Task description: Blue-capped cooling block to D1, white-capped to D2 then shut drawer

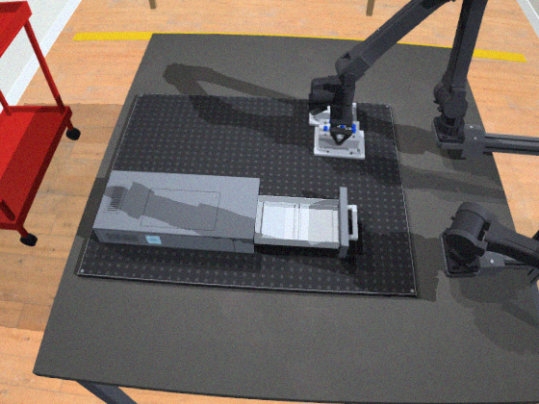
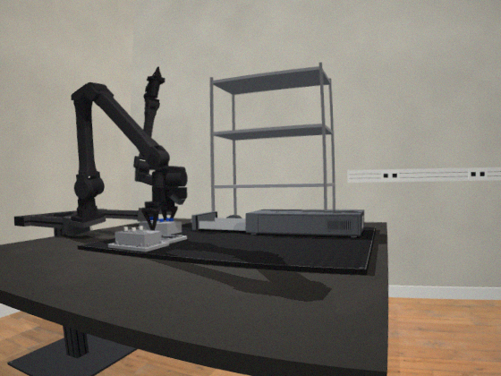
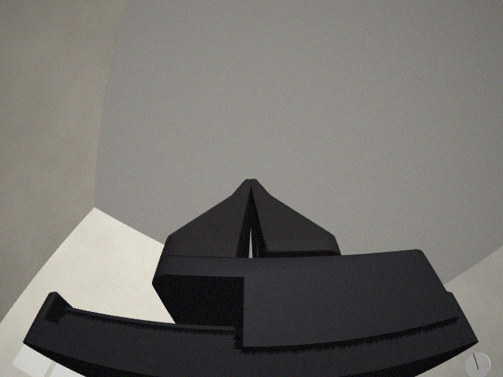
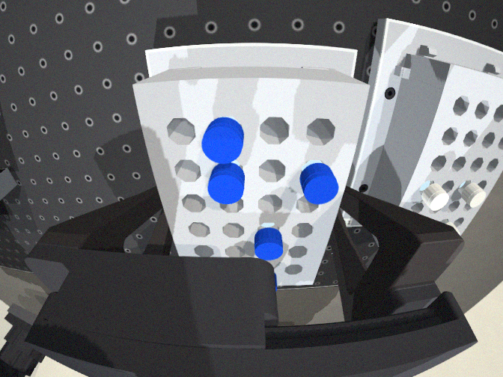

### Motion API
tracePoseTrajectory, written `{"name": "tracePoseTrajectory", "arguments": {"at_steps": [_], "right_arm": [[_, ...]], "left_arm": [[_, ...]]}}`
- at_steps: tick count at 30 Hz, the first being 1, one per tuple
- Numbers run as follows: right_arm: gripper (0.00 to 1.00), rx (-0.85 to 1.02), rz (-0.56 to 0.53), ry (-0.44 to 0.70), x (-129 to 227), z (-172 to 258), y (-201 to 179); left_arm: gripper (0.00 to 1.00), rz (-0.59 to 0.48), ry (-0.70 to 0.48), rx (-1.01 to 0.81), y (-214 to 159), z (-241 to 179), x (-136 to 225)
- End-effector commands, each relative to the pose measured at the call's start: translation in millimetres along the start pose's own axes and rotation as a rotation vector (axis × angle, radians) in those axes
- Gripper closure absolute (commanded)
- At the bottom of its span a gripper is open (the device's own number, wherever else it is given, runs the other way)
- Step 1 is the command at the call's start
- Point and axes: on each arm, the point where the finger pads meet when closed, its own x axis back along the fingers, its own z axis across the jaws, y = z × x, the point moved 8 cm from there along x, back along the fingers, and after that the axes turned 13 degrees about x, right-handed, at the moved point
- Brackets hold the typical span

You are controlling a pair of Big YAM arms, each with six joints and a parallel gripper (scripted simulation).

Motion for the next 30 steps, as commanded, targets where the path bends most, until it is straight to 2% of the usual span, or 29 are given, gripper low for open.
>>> {"name": "tracePoseTrajectory", "arguments": {"at_steps": [1, 10, 12, 13, 18, 30], "right_arm": [[1.00, 0.000, -0.103, -0.006, 26.9, -6.4, 27.0], [1.00, 0.006, -0.059, -0.003, 11.5, -3.2, 5.3], [1.00, 0.006, -0.059, -0.003, 11.5, -3.2, 5.3], [1.00, 0.001, -0.094, -0.006, 13.5, -3.4, 5.8], [1.00, 0.003, -0.085, -0.005, 25.9, -5.7, 22.1], [1.00, 0.001, -0.085, -0.005, 29.7, -6.0, 26.7]], "left_arm": [[1.00, 0.033, 0.007, -0.008, -19.9, 2.2, -8.1], [1.00, 0.033, 0.007, -0.008, -19.9, 2.2, -8.1], [1.00, 0.033, 0.007, -0.008, -19.9, 2.2, -8.1], [1.00, 0.033, 0.007, -0.008, -19.9, 2.2, -8.1], [1.00, 0.033, 0.007, -0.008, -19.9, 2.2, -8.1], [1.00, 0.033, 0.007, -0.008, -19.9, 2.2, -8.1]]}}
